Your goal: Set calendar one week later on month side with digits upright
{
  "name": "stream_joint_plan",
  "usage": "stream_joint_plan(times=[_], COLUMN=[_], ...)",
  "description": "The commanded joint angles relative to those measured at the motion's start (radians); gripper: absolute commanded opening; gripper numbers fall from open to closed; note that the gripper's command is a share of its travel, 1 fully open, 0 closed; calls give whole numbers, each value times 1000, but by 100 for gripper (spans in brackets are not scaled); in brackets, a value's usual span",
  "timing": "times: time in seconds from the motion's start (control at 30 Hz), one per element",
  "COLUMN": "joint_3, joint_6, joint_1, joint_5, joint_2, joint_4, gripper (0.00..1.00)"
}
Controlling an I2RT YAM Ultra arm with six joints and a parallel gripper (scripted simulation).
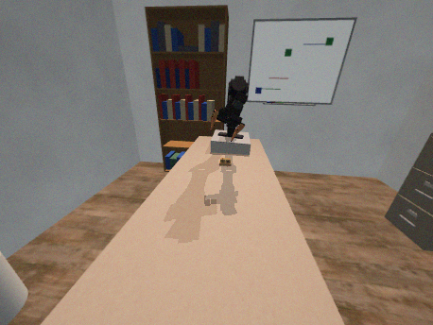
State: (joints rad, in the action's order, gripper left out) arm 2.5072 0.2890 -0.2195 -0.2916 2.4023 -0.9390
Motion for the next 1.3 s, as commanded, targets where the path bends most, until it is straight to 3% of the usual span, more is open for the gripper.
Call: stream_joint_plan(times=[0.0,0.67,0.77,1.03,1.1,1.27], joint_3=[5,-3,-56,-300,-300,-470], joint_6=[0,19,89,409,409,633], joint_1=[0,3,11,46,46,71], joint_5=[0,4,20,96,96,149], joint_2=[-10,-28,-56,-184,-184,-274], joint_4=[4,4,-5,-49,-49,-80], gripper=[100,100,100,100,100,100])
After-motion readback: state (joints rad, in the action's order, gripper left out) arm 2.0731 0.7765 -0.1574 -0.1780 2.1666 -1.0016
